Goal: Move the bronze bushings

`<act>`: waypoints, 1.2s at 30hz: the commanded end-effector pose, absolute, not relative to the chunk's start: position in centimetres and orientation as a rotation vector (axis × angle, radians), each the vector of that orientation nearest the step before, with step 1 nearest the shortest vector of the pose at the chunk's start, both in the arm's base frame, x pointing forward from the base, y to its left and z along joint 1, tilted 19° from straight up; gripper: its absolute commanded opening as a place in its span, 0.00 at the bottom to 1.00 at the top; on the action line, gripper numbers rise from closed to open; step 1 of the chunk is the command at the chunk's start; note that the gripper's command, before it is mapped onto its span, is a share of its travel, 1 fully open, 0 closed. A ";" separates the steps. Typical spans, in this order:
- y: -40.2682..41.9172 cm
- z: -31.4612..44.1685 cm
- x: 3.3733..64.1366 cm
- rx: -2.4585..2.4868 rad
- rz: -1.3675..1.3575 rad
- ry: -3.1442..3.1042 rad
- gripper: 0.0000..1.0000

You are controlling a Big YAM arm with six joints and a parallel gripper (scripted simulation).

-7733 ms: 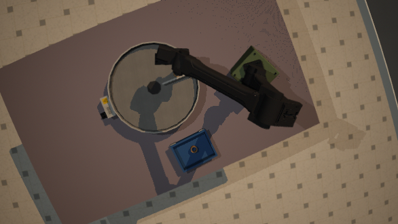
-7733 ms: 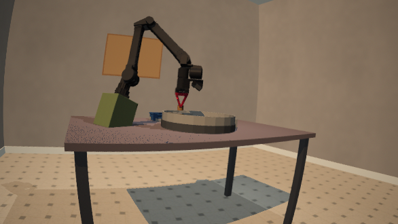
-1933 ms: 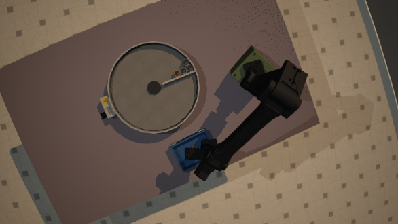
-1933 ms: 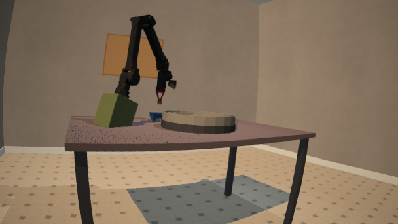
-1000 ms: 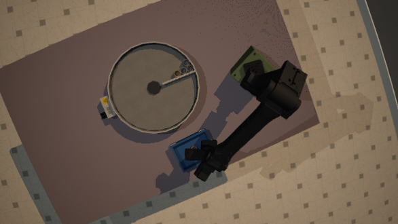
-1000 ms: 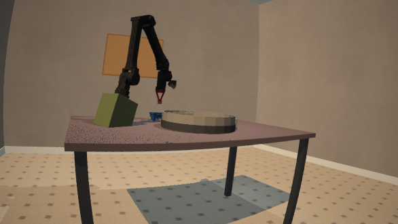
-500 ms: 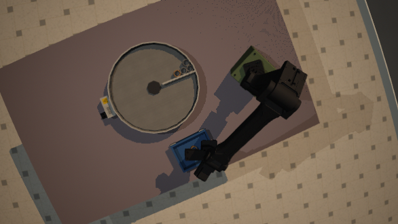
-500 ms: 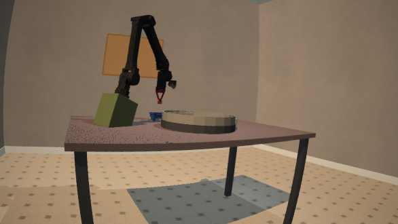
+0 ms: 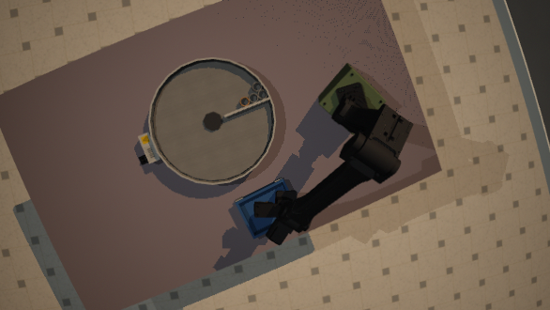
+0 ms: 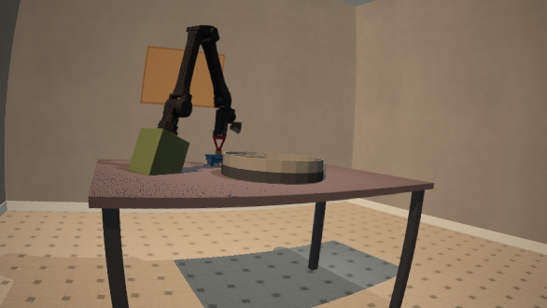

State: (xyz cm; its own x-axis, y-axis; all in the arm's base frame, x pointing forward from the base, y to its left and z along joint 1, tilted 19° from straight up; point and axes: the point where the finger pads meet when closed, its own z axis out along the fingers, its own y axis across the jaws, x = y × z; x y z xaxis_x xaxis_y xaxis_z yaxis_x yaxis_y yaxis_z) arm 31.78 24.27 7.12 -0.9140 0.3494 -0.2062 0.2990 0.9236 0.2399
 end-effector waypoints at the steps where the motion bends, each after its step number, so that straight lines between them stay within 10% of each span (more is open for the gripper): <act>1: 25.2 8.1 33.4 0.469 0.343 2.802 0.00; 36: 25.2 8.8 33.3 0.468 0.354 2.793 0.00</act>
State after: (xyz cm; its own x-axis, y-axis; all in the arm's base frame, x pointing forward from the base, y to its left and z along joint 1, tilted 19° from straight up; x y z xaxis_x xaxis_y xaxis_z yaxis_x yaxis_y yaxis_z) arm 32.07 24.51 7.13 -0.9118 0.3511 -0.2128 0.2964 0.9216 0.2506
